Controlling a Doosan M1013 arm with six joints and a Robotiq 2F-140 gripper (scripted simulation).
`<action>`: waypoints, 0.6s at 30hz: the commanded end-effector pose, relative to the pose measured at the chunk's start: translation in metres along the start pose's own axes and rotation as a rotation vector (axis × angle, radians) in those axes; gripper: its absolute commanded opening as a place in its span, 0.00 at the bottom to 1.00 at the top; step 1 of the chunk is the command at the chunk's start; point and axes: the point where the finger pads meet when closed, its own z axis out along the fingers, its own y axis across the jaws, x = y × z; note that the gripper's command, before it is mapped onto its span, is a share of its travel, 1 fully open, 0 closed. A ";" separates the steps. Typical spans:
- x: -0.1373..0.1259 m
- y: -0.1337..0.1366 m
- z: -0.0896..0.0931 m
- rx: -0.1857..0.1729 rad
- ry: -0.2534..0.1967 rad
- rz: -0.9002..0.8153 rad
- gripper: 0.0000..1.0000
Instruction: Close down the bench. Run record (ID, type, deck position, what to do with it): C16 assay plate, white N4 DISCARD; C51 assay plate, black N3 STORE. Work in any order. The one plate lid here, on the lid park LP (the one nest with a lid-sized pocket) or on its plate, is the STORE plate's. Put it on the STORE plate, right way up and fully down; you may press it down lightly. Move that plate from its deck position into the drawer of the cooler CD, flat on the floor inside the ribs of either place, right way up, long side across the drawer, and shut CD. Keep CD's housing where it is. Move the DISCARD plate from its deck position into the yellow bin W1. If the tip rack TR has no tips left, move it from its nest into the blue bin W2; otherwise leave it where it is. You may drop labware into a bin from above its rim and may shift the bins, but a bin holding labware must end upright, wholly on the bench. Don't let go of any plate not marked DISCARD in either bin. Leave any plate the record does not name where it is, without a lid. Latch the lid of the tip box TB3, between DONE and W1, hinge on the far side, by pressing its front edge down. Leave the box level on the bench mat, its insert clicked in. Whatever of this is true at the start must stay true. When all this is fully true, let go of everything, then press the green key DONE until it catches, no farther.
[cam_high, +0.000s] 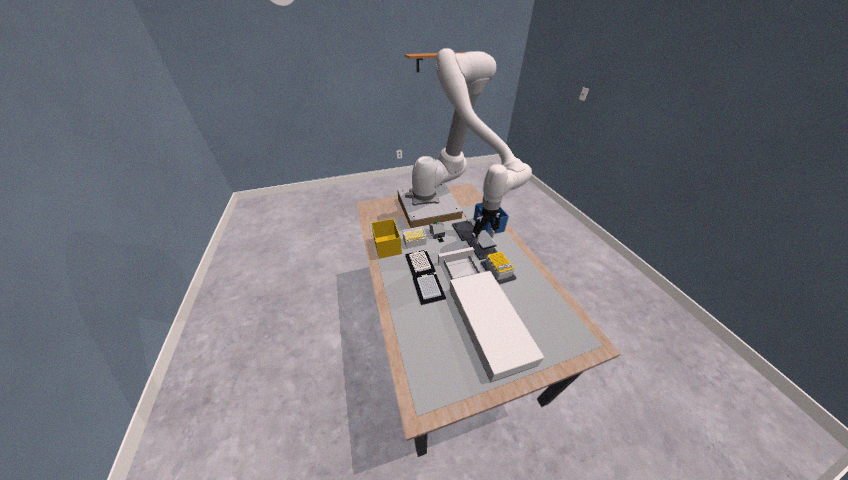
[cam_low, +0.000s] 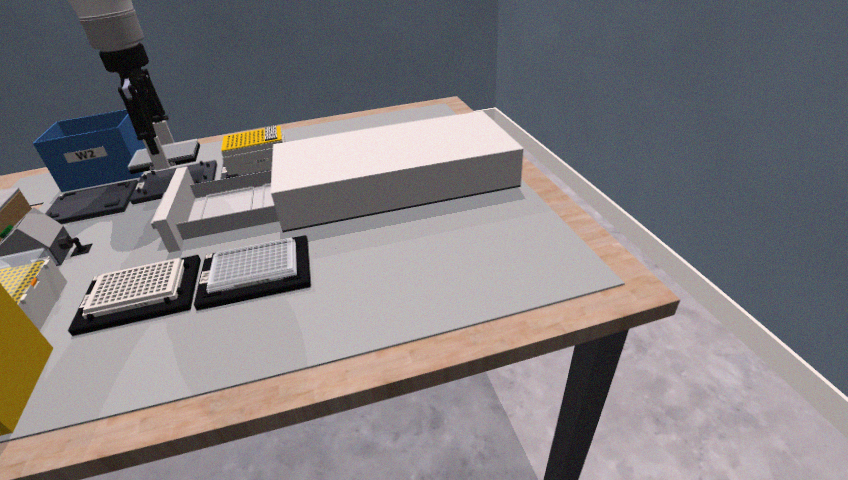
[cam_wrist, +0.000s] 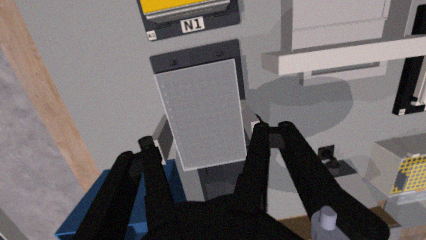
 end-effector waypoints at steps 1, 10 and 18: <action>0.000 0.000 -0.005 0.000 0.000 0.000 0.00; 0.000 0.000 -0.014 0.000 0.000 0.000 0.00; 0.000 0.000 -0.025 0.000 0.000 0.000 0.00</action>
